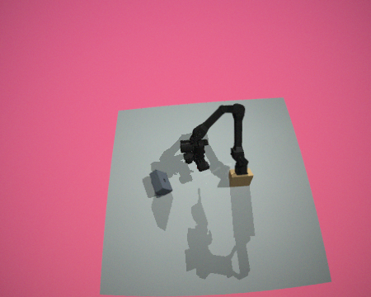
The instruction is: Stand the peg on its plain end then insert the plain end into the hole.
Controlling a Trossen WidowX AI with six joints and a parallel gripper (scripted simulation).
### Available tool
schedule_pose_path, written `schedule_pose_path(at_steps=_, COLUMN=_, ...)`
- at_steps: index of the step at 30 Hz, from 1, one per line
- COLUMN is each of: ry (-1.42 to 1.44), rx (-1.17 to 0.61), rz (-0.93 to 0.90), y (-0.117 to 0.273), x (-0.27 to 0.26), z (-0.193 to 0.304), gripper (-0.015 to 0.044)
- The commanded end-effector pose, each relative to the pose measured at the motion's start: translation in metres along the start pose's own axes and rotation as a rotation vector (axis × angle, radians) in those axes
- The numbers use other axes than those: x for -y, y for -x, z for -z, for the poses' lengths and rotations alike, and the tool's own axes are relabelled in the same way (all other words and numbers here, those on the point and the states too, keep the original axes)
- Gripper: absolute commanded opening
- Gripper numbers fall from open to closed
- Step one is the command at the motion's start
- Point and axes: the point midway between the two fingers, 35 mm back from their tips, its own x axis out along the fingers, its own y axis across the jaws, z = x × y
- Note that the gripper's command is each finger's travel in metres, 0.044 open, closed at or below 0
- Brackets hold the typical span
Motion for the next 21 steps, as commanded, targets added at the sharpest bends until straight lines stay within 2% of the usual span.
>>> schedule_pose_path(at_steps=1, ry=0.008, rx=0.02, rz=-0.016, y=-0.004, x=-0.003, z=-0.002, gripper=0.0)
schedule_pose_path(at_steps=21, ry=0.03, rx=0.138, rz=-0.067, y=-0.017, x=-0.013, z=-0.018, gripper=0.0)
